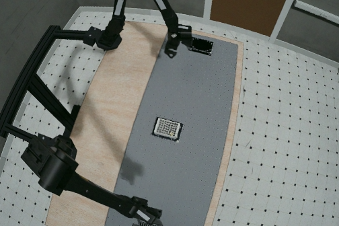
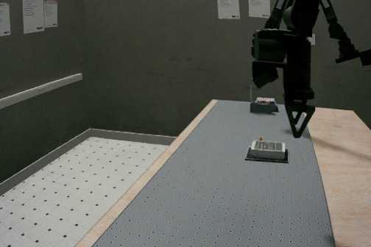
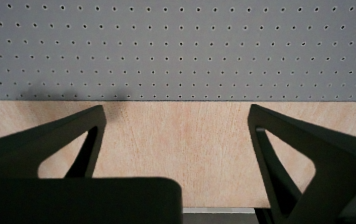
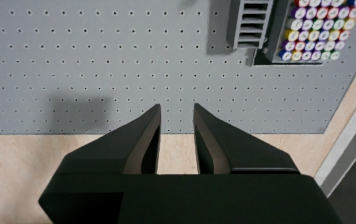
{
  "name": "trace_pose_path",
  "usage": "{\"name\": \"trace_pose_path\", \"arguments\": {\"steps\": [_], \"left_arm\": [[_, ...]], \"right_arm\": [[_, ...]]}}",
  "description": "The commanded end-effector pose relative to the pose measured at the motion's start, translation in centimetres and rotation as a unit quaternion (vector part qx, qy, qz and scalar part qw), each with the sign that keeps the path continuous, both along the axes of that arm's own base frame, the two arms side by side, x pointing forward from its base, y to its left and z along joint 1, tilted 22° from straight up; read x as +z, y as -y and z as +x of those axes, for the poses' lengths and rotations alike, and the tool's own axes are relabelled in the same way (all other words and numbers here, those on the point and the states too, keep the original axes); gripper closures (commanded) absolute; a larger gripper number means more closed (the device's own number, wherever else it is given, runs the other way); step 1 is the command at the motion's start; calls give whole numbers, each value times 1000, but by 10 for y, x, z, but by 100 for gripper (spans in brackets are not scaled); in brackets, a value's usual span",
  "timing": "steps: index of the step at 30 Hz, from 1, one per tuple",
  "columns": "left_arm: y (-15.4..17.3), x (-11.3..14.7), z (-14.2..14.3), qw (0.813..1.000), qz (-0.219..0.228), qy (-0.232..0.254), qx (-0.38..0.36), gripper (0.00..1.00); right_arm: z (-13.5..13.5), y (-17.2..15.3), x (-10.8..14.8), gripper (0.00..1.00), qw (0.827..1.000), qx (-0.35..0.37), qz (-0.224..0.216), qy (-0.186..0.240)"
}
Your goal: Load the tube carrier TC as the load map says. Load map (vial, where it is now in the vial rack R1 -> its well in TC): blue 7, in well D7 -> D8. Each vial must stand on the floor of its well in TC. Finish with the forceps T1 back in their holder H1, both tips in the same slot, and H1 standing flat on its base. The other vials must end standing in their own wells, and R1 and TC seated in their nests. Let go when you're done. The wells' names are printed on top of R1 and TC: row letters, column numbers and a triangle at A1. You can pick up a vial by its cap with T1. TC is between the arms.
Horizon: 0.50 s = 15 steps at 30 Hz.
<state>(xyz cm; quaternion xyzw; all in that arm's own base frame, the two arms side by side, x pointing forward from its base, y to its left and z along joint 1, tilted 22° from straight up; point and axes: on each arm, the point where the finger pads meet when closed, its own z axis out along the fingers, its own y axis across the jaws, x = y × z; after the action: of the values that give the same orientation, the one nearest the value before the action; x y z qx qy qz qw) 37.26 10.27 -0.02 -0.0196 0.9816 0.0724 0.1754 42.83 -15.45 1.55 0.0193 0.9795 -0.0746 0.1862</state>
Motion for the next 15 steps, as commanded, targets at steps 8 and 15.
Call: {"name": "trace_pose_path", "arguments": {"steps": [8,15], "left_arm": [[-1,5,7,1000,3,7,-4,0],[-1,5,7,1000,3,7,-4,0]], "right_arm": [[34,36,-1,76,1000,1,0,-10],[49,49,1,76,1000,1,0,-9]]}}
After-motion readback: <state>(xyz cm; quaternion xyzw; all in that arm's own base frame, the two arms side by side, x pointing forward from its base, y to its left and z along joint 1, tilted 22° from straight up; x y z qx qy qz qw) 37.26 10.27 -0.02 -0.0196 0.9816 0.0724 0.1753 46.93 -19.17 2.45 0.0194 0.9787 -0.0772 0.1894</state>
